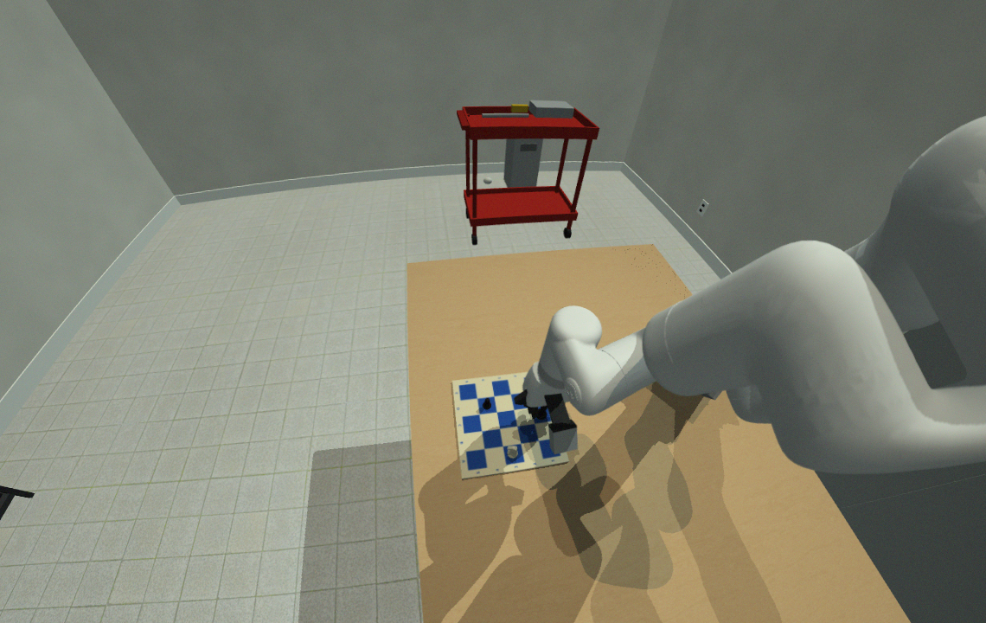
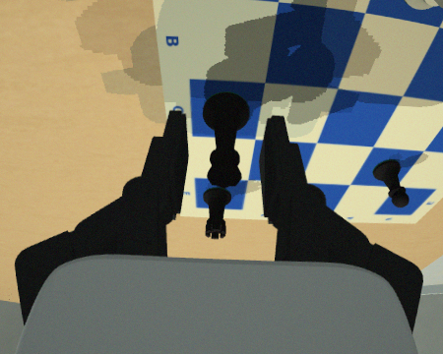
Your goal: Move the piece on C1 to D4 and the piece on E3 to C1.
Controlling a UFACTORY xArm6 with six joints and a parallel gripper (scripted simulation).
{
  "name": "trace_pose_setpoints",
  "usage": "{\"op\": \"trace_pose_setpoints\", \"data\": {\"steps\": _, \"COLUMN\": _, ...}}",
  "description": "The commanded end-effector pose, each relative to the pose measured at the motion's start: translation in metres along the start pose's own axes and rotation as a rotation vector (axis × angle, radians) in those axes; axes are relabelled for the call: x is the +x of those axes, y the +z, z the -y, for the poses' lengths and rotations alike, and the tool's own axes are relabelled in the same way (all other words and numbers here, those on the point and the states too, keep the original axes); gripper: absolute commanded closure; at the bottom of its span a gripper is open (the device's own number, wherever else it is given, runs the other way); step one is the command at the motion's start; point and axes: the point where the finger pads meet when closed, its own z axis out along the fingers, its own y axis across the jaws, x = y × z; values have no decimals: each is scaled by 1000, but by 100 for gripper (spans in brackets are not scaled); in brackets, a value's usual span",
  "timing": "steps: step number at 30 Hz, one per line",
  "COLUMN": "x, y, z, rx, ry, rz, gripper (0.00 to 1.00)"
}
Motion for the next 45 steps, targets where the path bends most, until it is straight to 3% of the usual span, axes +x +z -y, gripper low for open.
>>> {"op": "trace_pose_setpoints", "data": {"steps": 1, "x": 0, "y": 0, "z": -1, "rx": -2, "ry": 0, "rz": 0, "gripper": 58}}
{"op": "trace_pose_setpoints", "data": {"steps": 15, "x": 0, "y": -27, "z": -1, "rx": -2, "ry": 0, "rz": 0, "gripper": 58}}
{"op": "trace_pose_setpoints", "data": {"steps": 26, "x": 0, "y": -84, "z": -1, "rx": -2, "ry": 0, "rz": 0, "gripper": 58}}
{"op": "trace_pose_setpoints", "data": {"steps": 34, "x": 0, "y": -90, "z": -1, "rx": -2, "ry": 0, "rz": 0, "gripper": 58}}
{"op": "trace_pose_setpoints", "data": {"steps": 35, "x": 0, "y": -90, "z": -1, "rx": -2, "ry": 0, "rz": 0, "gripper": 0}}
{"op": "trace_pose_setpoints", "data": {"steps": 45, "x": 0, "y": -90, "z": -1, "rx": -2, "ry": 0, "rz": 0, "gripper": 0}}
